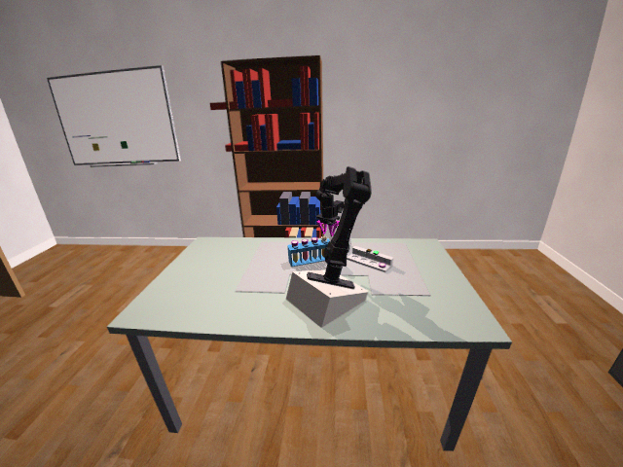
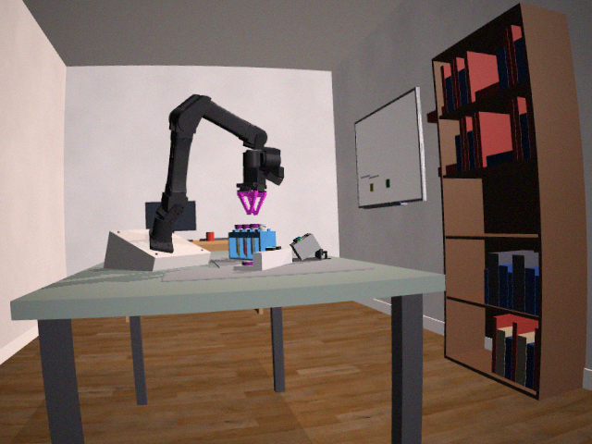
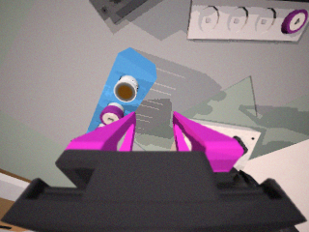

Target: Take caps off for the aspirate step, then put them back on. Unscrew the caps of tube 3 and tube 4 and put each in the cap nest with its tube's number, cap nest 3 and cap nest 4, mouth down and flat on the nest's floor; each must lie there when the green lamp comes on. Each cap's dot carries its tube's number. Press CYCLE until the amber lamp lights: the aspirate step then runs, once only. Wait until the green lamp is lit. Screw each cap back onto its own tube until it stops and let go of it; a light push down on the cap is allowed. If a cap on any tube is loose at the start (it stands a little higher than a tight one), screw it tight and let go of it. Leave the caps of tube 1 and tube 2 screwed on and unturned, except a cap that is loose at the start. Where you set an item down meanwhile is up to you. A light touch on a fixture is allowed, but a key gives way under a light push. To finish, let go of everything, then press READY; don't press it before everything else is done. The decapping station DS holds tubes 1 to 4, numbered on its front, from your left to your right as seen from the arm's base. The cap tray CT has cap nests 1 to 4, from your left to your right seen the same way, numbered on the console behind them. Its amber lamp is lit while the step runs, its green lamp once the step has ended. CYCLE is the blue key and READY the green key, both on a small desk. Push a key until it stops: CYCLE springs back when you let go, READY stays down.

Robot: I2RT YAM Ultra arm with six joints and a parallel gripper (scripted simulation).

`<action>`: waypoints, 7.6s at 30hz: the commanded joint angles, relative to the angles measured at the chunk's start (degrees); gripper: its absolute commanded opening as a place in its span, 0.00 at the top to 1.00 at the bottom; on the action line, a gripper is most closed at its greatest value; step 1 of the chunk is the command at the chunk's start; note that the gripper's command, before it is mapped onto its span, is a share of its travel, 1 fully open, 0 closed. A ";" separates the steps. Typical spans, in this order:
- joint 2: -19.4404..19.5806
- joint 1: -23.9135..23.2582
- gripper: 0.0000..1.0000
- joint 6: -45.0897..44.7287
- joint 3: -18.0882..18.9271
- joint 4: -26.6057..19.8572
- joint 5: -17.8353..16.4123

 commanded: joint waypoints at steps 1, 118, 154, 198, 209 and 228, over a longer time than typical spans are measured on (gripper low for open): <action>-4.04 -3.72 0.53 -5.23 -1.10 -0.04 -0.72; 6.48 -68.26 0.53 -68.22 -11.19 31.77 -19.00; 1.43 -68.30 1.00 -68.25 -7.38 22.91 -19.02; -10.47 -50.12 1.00 -94.13 1.78 0.92 -12.82; -10.41 -34.41 1.00 -112.48 -0.20 0.68 -7.88; 3.38 -2.94 1.00 -95.46 6.19 -0.12 -0.62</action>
